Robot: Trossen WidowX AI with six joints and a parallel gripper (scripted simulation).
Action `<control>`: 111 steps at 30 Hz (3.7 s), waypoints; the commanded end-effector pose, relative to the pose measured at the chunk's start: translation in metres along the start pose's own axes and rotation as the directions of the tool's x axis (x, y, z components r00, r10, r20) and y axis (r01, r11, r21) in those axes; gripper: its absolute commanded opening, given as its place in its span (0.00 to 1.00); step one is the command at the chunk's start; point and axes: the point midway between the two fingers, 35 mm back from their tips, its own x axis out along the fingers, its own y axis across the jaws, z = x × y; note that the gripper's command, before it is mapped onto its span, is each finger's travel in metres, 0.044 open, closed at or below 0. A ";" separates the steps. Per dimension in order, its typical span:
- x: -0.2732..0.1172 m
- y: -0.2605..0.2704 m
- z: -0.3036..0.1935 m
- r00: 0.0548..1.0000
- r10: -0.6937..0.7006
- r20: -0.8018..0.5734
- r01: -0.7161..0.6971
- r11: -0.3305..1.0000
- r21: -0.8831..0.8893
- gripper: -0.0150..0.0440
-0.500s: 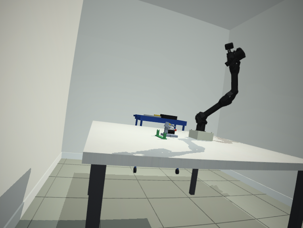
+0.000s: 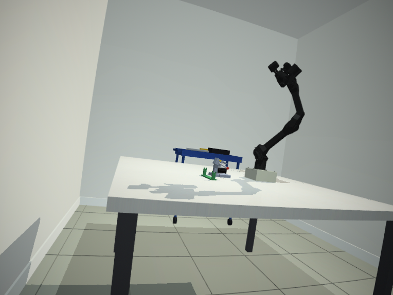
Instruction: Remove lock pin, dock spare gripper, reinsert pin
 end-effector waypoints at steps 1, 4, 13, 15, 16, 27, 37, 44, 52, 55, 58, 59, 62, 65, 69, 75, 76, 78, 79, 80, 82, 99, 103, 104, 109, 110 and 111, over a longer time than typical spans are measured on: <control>0.028 0.020 -0.068 0.975 0.084 -0.204 -0.114 0.983 -0.143 0.76; 0.038 0.037 -0.114 0.932 0.137 -0.335 -0.219 0.951 -0.219 0.76; 0.025 0.090 -0.243 0.700 0.267 -0.662 -0.589 0.740 -0.325 0.76; 0.014 0.102 -0.270 0.630 0.287 -0.722 -0.673 0.666 -0.322 0.76; 0.008 0.108 -0.283 0.592 0.295 -0.750 -0.713 0.626 -0.316 0.76; -0.103 0.157 -0.403 0.124 0.289 -0.949 -0.992 0.060 -0.112 0.76; -0.233 0.162 -0.464 -0.267 0.110 -0.958 -0.850 -0.495 0.180 0.76; -0.323 0.141 -0.481 -0.453 -0.096 -0.886 -0.528 -0.772 0.353 0.76; -0.410 0.095 -0.480 -0.538 -0.373 -0.756 -0.034 -0.887 0.461 0.76; -0.434 0.076 -0.476 -0.533 -0.464 -0.708 0.135 -0.872 0.471 0.76; -0.438 0.073 -0.475 -0.530 -0.480 -0.699 0.164 -0.867 0.471 0.76; -0.438 0.073 -0.475 -0.530 -0.480 -0.699 0.164 -0.867 0.471 0.76; -0.438 0.073 -0.475 -0.530 -0.480 -0.699 0.164 -0.867 0.471 0.76; -0.438 0.073 -0.475 -0.530 -0.480 -0.699 0.164 -0.867 0.471 0.76; -0.442 0.070 -0.480 -0.530 -0.480 -0.699 0.163 -0.867 0.471 0.76; -0.476 0.047 -0.517 -0.531 -0.481 -0.697 0.163 -0.866 0.473 0.76; -0.479 0.044 -0.521 -0.532 -0.481 -0.697 0.163 -0.866 0.473 0.76; -0.482 0.044 -0.522 -0.532 -0.481 -0.697 0.163 -0.866 0.473 0.76; -0.482 0.044 -0.522 -0.532 -0.481 -0.697 0.163 -0.866 0.473 0.76; -0.482 0.044 -0.522 -0.532 -0.481 -0.697 0.163 -0.866 0.473 0.76; -0.483 0.043 -0.523 -0.532 -0.481 -0.697 0.163 -0.866 0.473 0.76; -0.498 0.032 -0.542 -0.532 -0.481 -0.697 0.163 -0.866 0.473 0.76; -0.502 0.029 -0.547 -0.532 -0.481 -0.697 0.163 -0.866 0.473 0.76; -0.503 0.028 -0.548 -0.532 -0.481 -0.697 0.163 -0.866 0.473 0.76; -0.508 0.024 -0.553 -0.532 -0.481 -0.697 0.163 -0.866 0.473 0.76; -0.508 0.023 -0.554 -0.532 -0.481 -0.697 0.163 -0.866 0.473 0.76; -0.509 0.022 -0.555 -0.532 -0.481 -0.697 0.163 -0.866 0.473 0.76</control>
